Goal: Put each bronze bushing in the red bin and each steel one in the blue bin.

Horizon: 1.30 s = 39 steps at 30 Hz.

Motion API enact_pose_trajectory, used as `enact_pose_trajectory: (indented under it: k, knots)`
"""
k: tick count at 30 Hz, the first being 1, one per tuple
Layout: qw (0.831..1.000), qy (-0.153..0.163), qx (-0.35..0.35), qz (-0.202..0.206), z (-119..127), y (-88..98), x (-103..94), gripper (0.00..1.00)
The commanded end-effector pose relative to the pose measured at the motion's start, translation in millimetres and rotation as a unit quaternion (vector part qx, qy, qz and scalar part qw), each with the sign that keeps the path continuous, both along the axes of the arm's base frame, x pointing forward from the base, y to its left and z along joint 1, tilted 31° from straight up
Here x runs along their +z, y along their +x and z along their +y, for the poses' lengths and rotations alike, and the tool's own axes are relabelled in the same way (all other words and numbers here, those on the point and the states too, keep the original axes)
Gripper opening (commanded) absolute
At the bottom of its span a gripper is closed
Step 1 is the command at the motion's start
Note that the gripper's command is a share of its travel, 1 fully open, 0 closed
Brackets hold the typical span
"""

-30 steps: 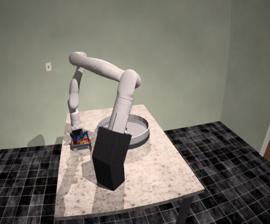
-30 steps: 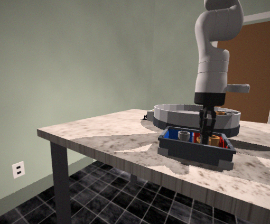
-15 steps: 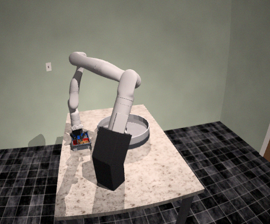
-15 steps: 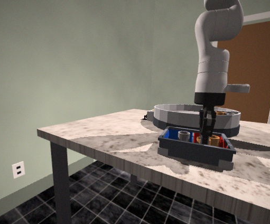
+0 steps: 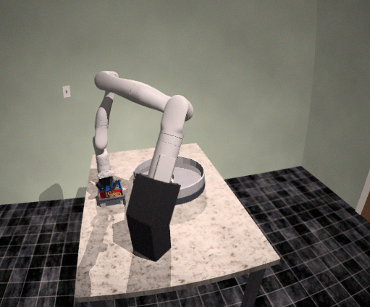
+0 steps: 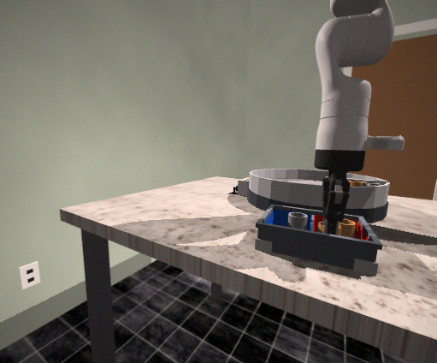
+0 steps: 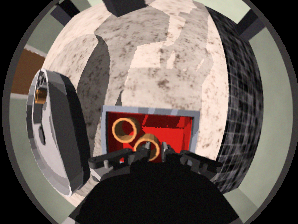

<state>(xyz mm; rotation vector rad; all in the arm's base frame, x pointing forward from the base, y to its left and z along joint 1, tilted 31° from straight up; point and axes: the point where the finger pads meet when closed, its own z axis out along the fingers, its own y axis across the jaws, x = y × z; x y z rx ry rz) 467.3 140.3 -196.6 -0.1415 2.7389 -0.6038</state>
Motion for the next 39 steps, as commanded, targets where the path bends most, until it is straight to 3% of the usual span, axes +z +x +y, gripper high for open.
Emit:
enact_pose_trajectory:
  k: [1,39]
  knots:
    - [1.0,0.001,0.0,0.0,1.0,0.3,0.5,0.19]
    - [1.0,0.001,0.0,0.0,4.1,-3.5,10.4,0.19]
